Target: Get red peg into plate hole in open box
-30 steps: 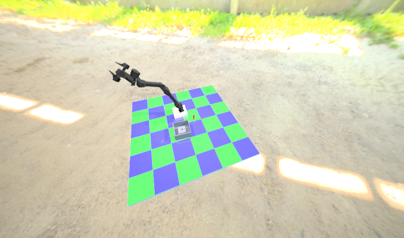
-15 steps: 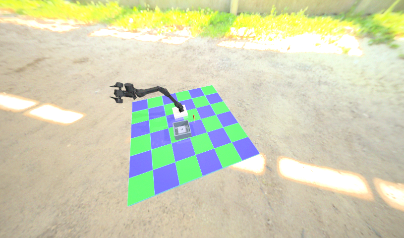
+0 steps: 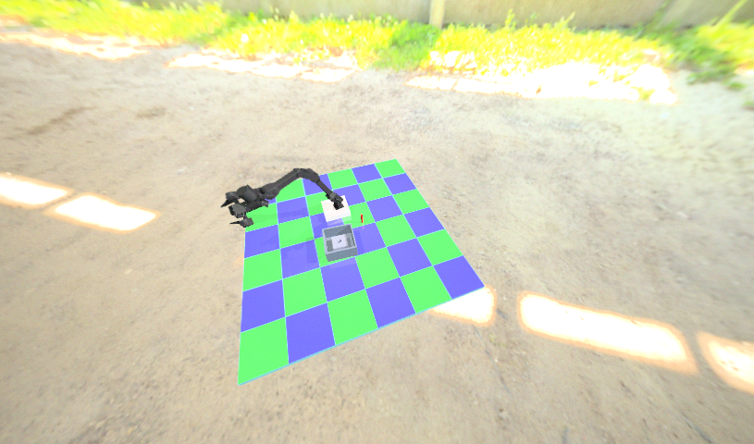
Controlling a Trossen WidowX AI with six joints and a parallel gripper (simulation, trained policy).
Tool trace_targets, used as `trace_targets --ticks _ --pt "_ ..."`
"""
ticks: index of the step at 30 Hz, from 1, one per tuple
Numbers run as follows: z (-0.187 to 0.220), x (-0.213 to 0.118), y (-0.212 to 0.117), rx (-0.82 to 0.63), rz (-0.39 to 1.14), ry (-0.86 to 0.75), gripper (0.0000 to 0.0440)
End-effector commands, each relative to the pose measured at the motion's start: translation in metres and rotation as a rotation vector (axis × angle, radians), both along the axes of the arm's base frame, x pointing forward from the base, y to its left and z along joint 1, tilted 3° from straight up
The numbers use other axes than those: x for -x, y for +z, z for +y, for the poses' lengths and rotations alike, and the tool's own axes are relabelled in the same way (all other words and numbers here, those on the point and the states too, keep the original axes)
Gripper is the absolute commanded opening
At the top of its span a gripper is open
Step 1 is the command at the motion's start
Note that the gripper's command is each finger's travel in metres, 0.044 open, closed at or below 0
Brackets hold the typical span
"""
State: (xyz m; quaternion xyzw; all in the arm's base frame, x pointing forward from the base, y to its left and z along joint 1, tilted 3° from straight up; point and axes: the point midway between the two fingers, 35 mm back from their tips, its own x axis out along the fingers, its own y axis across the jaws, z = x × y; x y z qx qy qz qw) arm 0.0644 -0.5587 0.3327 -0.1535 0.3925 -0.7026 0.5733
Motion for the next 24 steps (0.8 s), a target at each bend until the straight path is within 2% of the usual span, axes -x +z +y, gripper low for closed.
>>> trace_targets --ticks 1,11,18,24 --pt "0.013 -0.036 -0.033 -0.097 -0.025 0.049 0.0440" --pt "0.093 -0.151 -0.105 -0.365 -0.100 0.206 0.0440" --pt "0.171 -0.213 -0.130 -0.511 -0.147 0.293 0.0440" --pt "0.243 -0.250 -0.144 -0.622 -0.180 0.350 0.0440"
